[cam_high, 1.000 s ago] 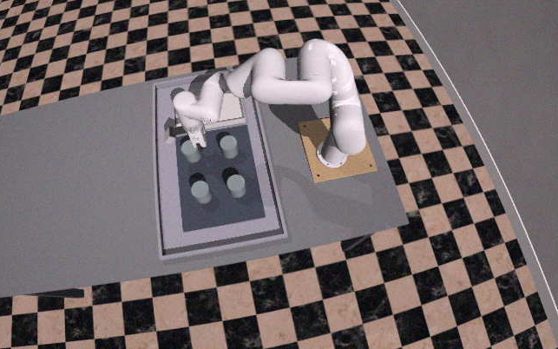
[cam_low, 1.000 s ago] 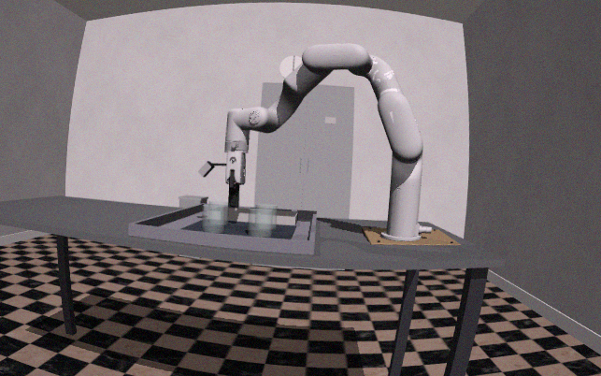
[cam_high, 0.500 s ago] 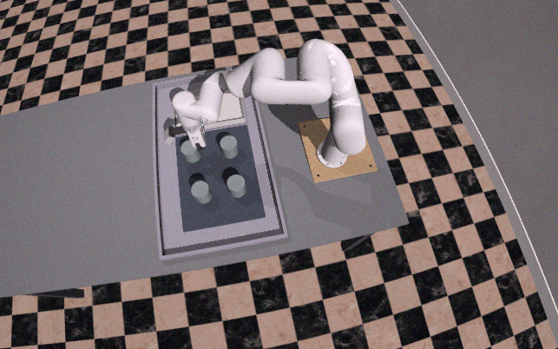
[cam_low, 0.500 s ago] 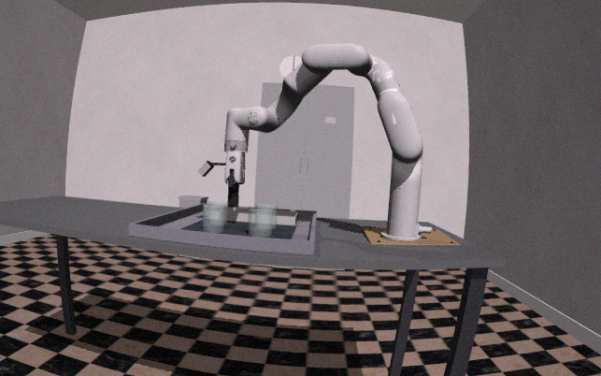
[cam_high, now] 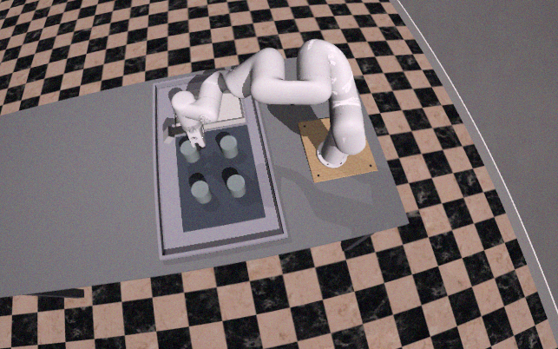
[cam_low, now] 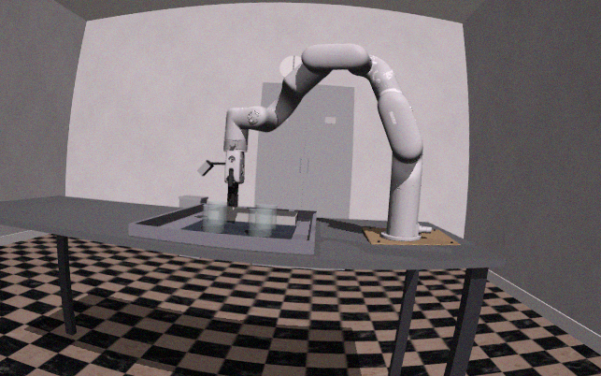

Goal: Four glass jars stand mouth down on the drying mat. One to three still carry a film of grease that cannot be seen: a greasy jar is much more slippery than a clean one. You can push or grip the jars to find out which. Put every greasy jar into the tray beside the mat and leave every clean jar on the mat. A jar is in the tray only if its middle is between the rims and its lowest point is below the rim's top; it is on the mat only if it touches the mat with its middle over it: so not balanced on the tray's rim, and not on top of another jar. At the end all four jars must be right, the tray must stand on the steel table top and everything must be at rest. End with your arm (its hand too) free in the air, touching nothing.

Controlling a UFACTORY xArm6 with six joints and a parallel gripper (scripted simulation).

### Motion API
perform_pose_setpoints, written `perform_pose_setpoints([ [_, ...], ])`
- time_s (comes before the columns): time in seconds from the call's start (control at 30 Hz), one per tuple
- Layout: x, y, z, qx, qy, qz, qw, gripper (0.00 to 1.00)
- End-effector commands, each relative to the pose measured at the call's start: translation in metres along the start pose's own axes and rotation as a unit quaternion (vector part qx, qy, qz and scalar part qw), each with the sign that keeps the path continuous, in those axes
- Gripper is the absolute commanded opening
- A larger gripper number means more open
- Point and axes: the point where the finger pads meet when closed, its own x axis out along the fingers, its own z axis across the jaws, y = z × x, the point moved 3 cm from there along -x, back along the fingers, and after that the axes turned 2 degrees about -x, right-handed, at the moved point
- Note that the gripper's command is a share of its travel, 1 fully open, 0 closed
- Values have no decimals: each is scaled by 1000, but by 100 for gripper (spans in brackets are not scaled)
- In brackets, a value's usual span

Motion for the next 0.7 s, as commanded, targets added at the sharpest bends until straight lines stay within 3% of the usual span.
perform_pose_setpoints([
  [0.0,-2,2,0,0,-1,2,1000,0],
  [0.67,-4,4,0,0,-1,2,1000,0],
])
